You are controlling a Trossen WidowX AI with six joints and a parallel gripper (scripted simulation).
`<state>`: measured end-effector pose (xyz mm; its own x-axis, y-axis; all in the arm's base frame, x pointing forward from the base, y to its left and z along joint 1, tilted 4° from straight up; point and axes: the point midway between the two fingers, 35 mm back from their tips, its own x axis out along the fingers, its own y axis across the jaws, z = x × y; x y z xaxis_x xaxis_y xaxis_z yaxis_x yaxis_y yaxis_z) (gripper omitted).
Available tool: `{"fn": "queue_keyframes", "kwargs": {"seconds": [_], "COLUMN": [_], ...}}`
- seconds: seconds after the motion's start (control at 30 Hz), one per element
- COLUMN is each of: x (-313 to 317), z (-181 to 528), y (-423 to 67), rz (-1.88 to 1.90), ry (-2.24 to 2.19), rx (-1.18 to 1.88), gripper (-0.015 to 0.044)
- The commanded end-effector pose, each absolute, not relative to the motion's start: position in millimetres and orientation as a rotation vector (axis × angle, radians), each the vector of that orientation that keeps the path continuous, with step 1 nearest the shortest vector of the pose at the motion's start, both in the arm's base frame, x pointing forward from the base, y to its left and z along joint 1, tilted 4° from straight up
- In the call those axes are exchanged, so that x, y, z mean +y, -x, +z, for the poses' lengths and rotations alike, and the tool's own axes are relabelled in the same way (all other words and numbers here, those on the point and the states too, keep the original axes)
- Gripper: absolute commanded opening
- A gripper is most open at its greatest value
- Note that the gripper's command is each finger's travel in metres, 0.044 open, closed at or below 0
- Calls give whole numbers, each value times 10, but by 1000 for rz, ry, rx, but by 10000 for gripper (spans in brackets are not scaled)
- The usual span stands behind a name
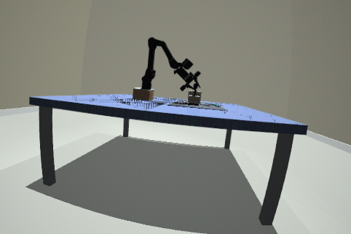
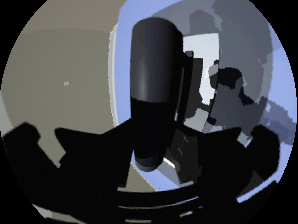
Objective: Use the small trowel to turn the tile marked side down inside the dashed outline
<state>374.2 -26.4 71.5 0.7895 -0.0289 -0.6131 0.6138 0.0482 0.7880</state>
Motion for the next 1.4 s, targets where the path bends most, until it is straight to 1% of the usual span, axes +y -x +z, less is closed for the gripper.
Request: {"fn": "queue_keyframes", "kwargs": {"seconds": [0.0,0.2,0.43,0.9,1.37], "x": [-149,-1,-2,-558,-585], "z": [763,717,718,1034,1051], "y": [-3749,-3750,-3751,-3741,-3736], "rz": [-512,-512,-512,-513,-512], "ry": [-1457,-1459,-1459,-1454,-1454], "rx": [490,491,491,489,489], "gripper": [0,0,0,0,0]}}
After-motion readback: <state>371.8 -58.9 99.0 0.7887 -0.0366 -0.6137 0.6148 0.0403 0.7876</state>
